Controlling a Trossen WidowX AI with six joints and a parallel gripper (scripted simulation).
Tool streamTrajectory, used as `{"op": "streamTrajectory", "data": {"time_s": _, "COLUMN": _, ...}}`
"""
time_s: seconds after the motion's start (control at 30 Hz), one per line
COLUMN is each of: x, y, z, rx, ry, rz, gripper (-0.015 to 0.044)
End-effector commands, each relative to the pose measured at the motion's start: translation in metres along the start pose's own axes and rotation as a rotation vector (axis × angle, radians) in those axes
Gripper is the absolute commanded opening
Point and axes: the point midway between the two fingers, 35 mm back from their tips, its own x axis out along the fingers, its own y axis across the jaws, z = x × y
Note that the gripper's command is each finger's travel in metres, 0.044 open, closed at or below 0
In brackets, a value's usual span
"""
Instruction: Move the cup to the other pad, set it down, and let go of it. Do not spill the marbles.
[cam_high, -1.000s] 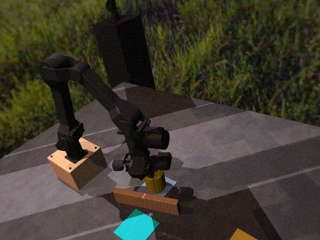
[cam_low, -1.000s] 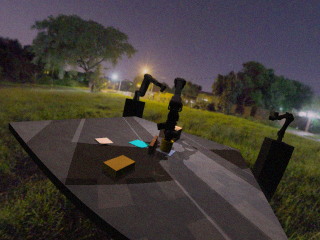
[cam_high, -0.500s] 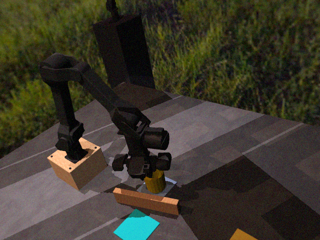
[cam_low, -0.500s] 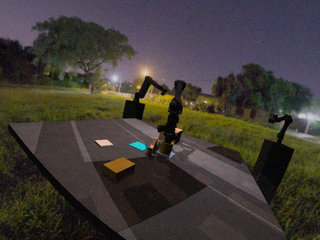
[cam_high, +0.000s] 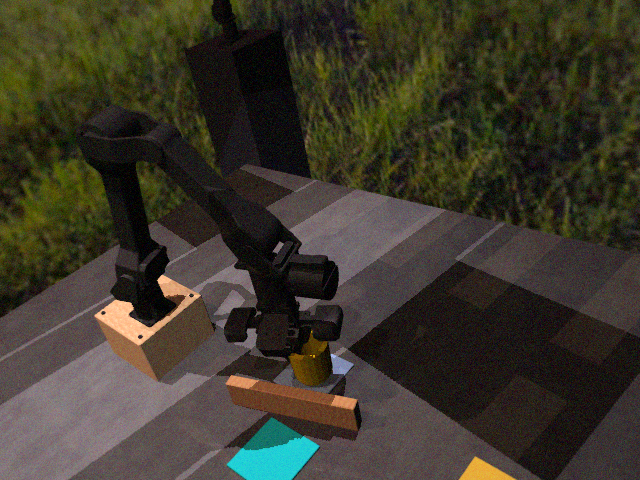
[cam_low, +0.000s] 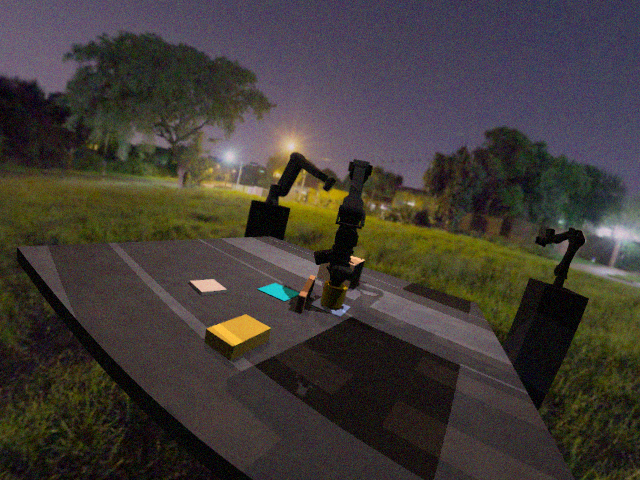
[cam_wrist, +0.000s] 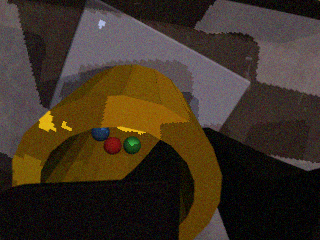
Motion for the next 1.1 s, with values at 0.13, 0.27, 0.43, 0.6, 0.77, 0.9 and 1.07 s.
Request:
{"op": "streamTrajectory", "data": {"time_s": 0.13, "x": -0.014, "y": 0.002, "z": 0.0, "rx": -0.001, "ry": 0.0, "rz": -0.001, "gripper": 0.0}}
{"op": "streamTrajectory", "data": {"time_s": 0.27, "x": -0.031, "y": 0.003, "z": 0.0, "rx": -0.002, "ry": -0.001, "rz": -0.002, "gripper": 0.0}}
{"op": "streamTrajectory", "data": {"time_s": 0.43, "x": -0.052, "y": 0.003, "z": 0.0, "rx": -0.003, "ry": -0.001, "rz": -0.003, "gripper": 0.0}}
{"op": "streamTrajectory", "data": {"time_s": 0.6, "x": -0.073, "y": 0.002, "z": -0.001, "rx": -0.004, "ry": -0.002, "rz": -0.005, "gripper": 0.0}}
{"op": "streamTrajectory", "data": {"time_s": 0.77, "x": -0.076, "y": 0.002, "z": -0.001, "rx": -0.004, "ry": -0.002, "rz": -0.005, "gripper": 0.0}}
{"op": "streamTrajectory", "data": {"time_s": 0.9, "x": -0.072, "y": 0.001, "z": -0.001, "rx": -0.007, "ry": 0.001, "rz": -0.002, "gripper": 0.0}}
{"op": "streamTrajectory", "data": {"time_s": 1.07, "x": -0.072, "y": 0.001, "z": -0.001, "rx": -0.007, "ry": 0.001, "rz": -0.002, "gripper": 0.0}}
